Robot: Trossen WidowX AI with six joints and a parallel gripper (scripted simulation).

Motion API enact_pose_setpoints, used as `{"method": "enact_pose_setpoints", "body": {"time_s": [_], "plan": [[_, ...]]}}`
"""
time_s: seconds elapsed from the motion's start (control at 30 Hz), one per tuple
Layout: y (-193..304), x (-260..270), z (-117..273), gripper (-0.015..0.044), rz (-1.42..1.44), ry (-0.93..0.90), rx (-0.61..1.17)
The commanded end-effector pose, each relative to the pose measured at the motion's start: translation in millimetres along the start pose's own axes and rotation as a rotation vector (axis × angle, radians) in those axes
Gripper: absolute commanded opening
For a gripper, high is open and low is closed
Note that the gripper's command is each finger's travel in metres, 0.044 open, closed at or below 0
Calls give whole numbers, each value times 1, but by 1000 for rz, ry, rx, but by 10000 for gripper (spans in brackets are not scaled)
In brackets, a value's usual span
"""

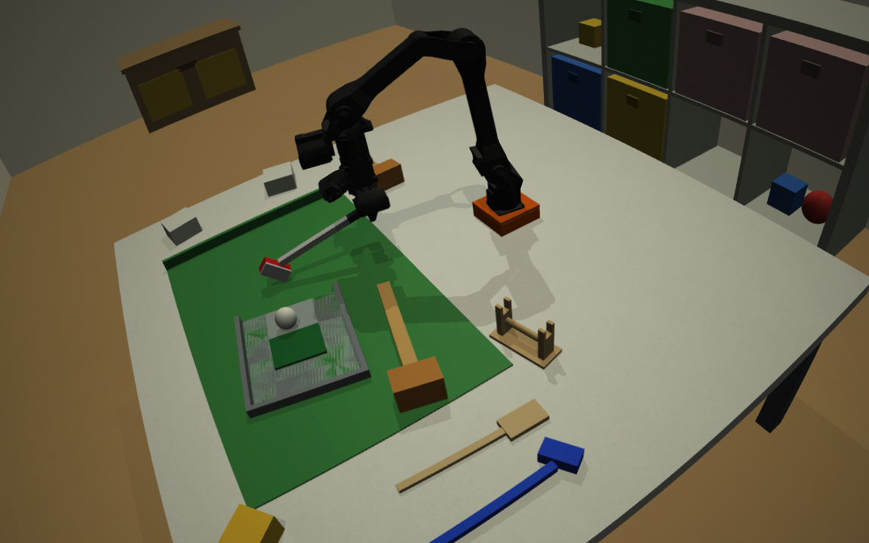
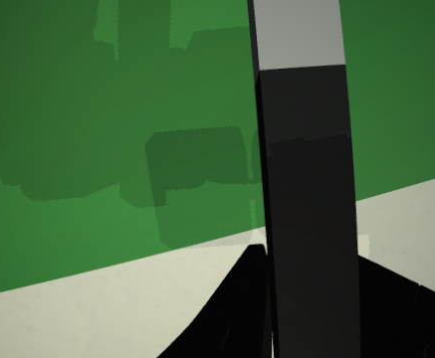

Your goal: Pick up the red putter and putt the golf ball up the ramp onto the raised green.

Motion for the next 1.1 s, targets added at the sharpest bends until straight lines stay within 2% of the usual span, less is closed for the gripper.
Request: {"method": "enact_pose_setpoints", "body": {"time_s": [0.0, 0.23, 0.33, 1.07], "plan": [[-4, 1, 25, 0, -6, 3, -27], [-1, 1, 53, 0, -6, 3, -27], [-2, 1, 44, 0, 0, 1, -17], [-2, 1, 44, 0, 0, 1, -17]]}}
Point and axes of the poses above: the point midway between the two fingers, 35 mm back from their tips, its own z axis back along the fingers, its own x axis across the jaws, y = z × x, the point moved 1 cm from there along z, back along the fingers, and after that the axes turned 2 degrees about -z, right-handed, at the moved point
